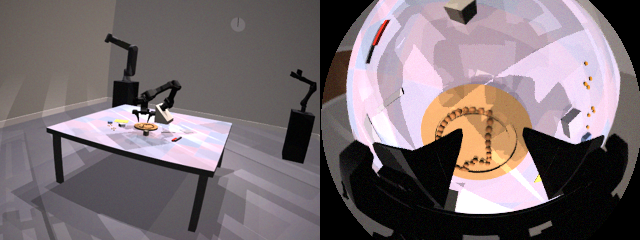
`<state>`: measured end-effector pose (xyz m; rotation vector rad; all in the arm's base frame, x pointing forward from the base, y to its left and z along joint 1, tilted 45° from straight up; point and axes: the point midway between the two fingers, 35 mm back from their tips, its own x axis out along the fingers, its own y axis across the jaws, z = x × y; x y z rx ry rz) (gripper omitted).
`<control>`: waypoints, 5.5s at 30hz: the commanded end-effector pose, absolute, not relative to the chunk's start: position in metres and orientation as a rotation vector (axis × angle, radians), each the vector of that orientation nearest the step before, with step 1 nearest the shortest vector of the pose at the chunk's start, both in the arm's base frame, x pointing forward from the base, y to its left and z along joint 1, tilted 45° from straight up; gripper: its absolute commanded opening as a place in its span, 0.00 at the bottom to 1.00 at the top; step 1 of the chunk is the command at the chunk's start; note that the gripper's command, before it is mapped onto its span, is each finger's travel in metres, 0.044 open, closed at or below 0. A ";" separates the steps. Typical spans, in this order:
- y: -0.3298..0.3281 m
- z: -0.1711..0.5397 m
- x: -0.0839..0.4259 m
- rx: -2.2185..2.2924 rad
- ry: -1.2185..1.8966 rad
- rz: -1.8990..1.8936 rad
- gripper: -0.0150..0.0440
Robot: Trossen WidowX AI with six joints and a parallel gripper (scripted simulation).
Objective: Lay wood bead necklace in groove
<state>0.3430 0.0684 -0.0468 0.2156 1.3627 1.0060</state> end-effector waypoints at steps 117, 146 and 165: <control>0.089 -0.073 0.350 0.200 1.352 1.009 0.57; 0.085 -0.069 0.349 0.206 1.359 1.010 1.00; 0.066 -0.054 0.341 0.449 1.520 0.782 0.46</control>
